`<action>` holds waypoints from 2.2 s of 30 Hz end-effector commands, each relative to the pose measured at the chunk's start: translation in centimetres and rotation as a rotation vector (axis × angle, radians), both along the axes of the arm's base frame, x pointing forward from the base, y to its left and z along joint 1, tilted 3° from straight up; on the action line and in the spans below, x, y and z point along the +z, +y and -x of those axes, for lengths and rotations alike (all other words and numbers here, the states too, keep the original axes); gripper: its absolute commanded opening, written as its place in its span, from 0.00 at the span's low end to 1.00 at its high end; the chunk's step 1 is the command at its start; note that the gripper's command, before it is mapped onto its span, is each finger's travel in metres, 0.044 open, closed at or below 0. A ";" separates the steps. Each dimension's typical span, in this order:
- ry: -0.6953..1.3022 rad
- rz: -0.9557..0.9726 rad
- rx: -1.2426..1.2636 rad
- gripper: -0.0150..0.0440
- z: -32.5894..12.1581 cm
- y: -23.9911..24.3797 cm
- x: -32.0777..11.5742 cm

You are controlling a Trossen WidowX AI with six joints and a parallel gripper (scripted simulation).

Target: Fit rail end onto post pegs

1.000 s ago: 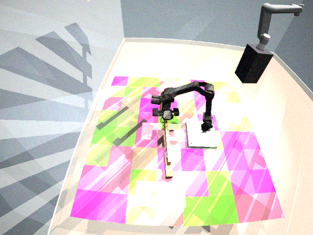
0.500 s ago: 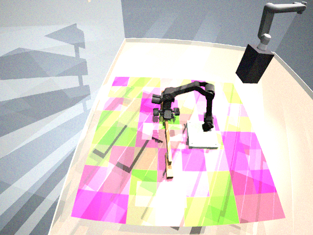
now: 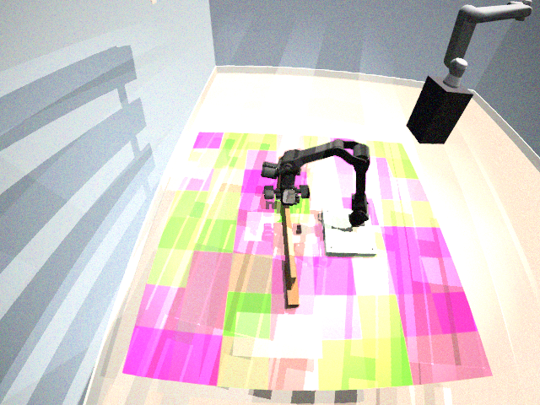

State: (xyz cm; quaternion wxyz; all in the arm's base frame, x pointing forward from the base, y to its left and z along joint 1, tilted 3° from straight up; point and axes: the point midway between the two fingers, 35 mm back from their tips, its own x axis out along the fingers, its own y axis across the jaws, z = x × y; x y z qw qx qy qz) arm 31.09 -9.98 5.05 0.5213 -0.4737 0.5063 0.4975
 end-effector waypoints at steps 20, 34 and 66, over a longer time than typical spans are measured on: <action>-0.007 0.005 0.000 0.25 -0.1 -1.0 0.3; -0.007 0.006 0.000 0.25 -0.1 -1.4 0.1; -0.007 0.006 0.000 0.25 0.0 -2.4 0.2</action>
